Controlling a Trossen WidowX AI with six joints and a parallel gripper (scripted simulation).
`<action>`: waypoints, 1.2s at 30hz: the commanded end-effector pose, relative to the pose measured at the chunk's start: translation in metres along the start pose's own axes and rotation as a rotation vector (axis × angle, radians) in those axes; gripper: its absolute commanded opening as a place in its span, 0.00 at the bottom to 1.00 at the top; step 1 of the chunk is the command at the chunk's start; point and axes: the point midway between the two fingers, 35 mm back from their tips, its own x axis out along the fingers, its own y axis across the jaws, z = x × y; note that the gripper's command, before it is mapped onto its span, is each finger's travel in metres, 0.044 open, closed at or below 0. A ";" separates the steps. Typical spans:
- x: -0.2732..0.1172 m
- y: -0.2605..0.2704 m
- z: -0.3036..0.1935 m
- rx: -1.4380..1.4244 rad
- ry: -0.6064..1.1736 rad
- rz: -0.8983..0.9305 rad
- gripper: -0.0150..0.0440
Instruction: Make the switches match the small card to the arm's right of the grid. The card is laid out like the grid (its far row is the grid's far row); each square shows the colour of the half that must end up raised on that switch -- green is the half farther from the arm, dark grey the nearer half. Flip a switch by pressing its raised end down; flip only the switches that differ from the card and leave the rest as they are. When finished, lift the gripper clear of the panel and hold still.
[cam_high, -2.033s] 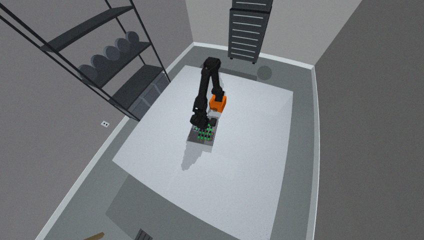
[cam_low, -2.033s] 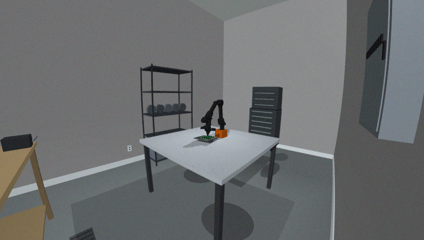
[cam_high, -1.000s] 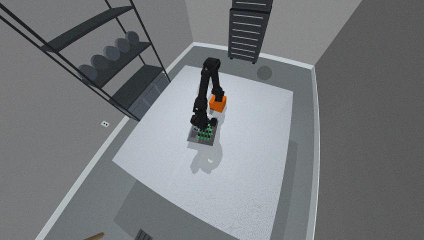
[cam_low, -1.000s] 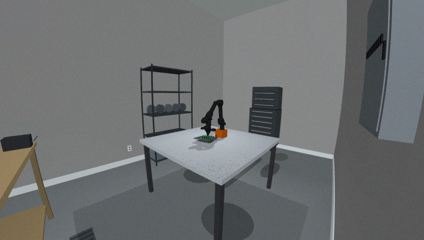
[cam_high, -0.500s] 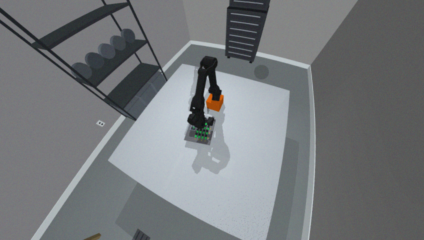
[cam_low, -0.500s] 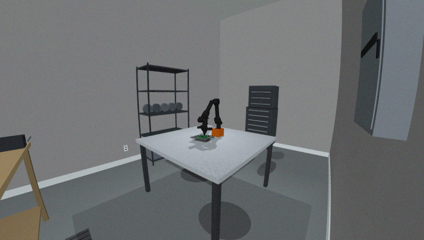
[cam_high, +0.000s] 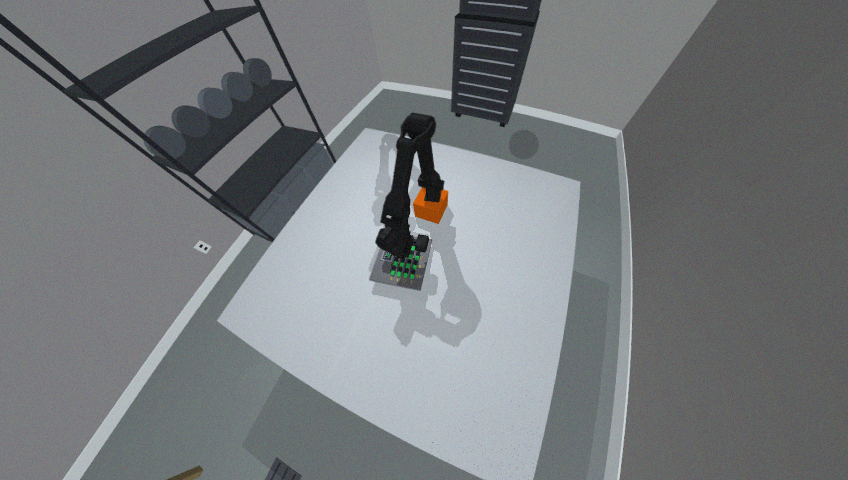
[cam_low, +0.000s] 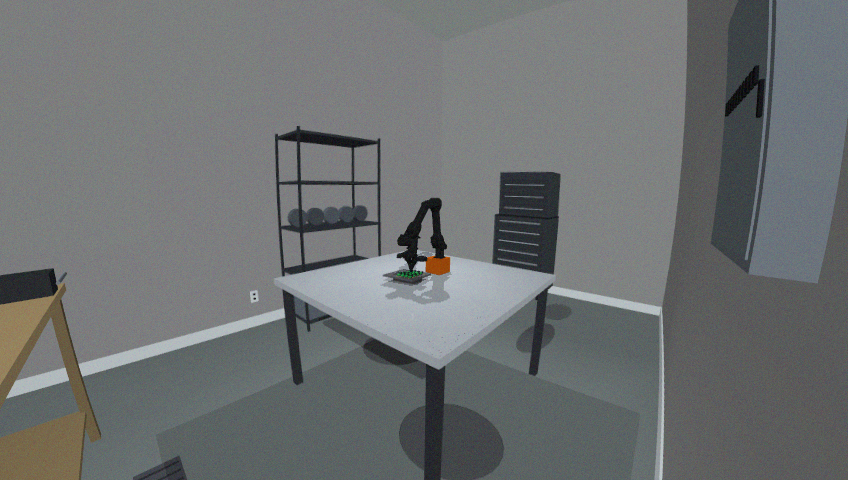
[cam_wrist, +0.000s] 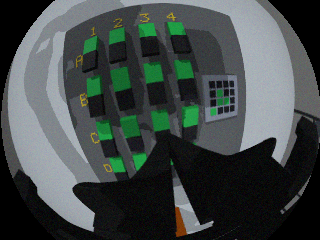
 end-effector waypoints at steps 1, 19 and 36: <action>0.003 0.001 -0.003 -0.005 0.011 0.007 0.25; 0.006 0.001 -0.003 -0.005 0.011 0.007 0.25; -0.018 0.000 0.002 -0.002 0.013 0.003 0.25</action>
